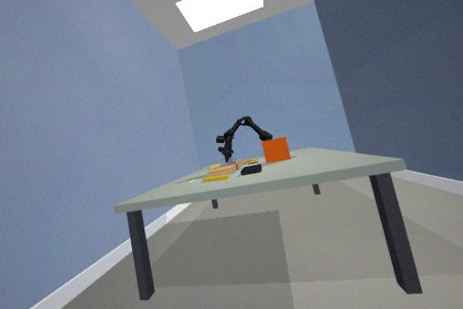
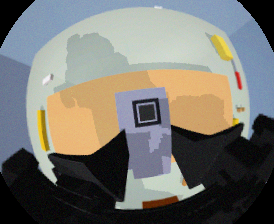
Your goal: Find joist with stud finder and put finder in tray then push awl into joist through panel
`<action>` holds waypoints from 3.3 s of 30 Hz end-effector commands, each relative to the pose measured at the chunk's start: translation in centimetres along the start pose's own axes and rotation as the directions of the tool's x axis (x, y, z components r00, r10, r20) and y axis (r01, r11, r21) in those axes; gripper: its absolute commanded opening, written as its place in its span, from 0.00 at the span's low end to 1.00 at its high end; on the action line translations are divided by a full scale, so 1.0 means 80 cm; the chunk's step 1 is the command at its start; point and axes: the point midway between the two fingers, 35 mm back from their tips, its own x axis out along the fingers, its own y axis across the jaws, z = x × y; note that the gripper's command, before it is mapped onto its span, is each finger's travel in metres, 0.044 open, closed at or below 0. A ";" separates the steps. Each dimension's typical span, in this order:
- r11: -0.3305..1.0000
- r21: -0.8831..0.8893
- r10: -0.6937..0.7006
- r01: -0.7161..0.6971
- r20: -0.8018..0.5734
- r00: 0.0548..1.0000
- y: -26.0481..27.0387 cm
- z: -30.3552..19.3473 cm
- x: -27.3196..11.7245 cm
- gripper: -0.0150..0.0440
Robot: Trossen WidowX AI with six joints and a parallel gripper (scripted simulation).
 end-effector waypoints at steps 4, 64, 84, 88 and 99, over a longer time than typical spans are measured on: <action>1.000 0.001 -0.006 0.006 0.000 1.000 -0.029 -0.001 0.001 0.25; 1.000 0.000 -0.015 0.015 0.000 1.000 -0.268 0.000 -0.002 0.25; 1.000 0.000 -0.006 0.006 -0.001 1.000 -0.263 0.025 -0.070 0.25; 1.000 0.000 -0.008 0.008 -0.001 1.000 -0.264 0.031 -0.102 0.25; 0.997 -0.076 0.035 -0.033 0.015 0.999 -0.226 0.048 -0.122 0.25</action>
